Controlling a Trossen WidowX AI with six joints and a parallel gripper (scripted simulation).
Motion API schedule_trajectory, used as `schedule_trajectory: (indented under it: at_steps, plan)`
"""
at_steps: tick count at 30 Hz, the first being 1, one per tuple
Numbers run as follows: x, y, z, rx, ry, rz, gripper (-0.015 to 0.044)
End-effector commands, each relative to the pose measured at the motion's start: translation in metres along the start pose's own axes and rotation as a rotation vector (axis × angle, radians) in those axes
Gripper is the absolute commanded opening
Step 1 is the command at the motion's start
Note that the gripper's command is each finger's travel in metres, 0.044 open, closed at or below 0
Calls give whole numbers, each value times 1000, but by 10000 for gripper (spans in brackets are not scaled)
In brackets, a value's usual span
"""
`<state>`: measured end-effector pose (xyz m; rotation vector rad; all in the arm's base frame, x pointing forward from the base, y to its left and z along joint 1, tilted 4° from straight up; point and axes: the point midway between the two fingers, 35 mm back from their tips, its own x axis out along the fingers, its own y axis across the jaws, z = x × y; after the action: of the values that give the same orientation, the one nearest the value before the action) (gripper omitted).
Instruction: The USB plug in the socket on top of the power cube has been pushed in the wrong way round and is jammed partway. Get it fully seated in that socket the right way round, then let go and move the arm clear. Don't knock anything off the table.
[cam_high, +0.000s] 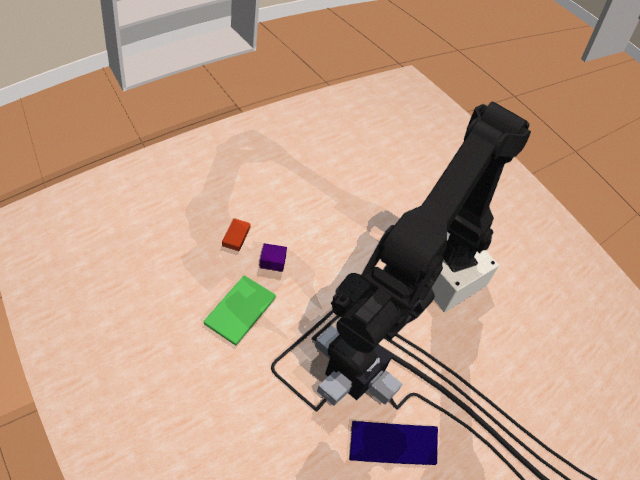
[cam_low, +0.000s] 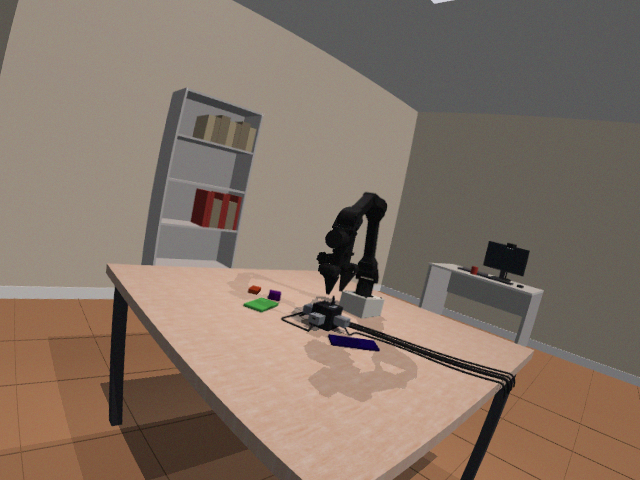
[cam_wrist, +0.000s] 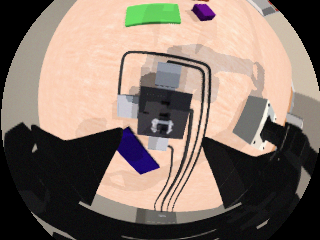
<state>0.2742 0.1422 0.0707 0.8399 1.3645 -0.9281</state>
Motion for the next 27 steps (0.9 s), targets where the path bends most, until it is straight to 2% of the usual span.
schedule_trajectory:
  at_steps: [1, 17, 27]
  plan:
    - [5, 0, 0, 3, 3, 0, 440]
    - [18, 0, 0, 3, 3, 0, 440]
    - [16, 0, 0, 4, 0, -1, 177]
